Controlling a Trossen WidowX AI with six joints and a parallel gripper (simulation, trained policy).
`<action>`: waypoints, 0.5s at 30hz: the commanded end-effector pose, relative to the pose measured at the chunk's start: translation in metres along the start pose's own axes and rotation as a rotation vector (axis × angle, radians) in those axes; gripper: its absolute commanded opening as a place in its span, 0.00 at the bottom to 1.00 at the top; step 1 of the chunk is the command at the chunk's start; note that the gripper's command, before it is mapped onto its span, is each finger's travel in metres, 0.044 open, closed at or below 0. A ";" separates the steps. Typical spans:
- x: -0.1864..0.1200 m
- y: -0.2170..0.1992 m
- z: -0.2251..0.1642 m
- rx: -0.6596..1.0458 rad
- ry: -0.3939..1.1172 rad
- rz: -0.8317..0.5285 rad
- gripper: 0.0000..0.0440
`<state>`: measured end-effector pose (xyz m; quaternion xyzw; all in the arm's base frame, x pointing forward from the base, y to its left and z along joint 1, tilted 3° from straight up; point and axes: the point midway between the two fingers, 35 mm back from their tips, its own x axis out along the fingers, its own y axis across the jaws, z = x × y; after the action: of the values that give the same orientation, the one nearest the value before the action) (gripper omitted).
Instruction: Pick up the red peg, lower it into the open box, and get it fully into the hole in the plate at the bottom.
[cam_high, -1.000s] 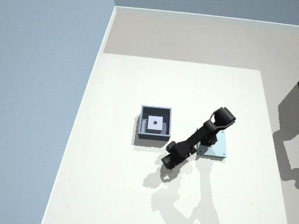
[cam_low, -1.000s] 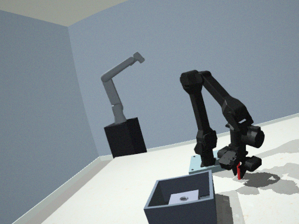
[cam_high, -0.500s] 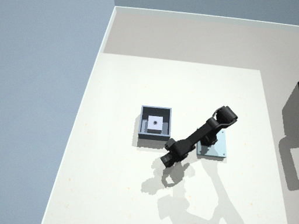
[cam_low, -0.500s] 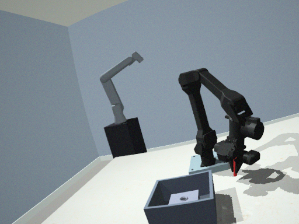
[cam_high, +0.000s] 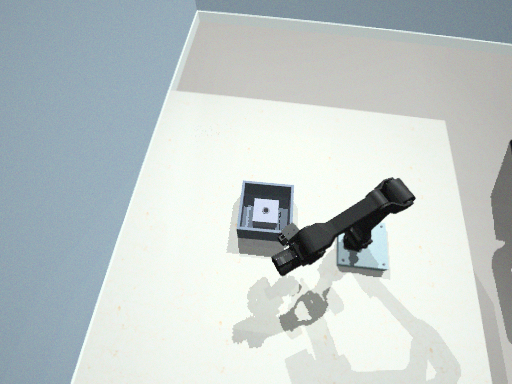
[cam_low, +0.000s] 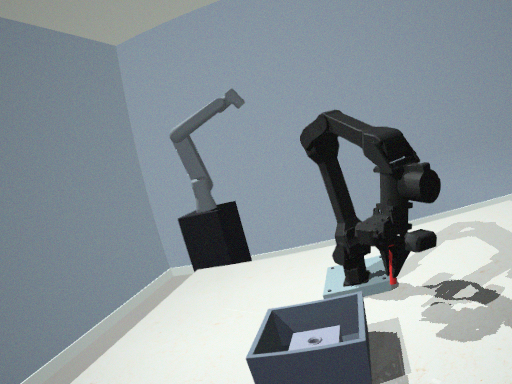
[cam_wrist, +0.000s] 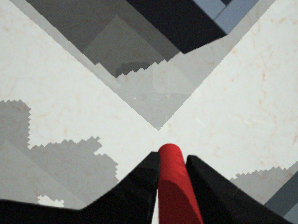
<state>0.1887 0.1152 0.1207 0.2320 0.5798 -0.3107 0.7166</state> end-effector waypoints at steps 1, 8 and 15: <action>-0.009 0.001 0.013 0.040 -0.026 0.014 0.00; -0.017 0.007 0.047 0.135 -0.077 0.040 0.00; -0.017 0.009 0.082 0.215 -0.122 0.051 0.00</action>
<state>0.2397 0.0761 0.1522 0.2969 0.5039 -0.3599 0.7269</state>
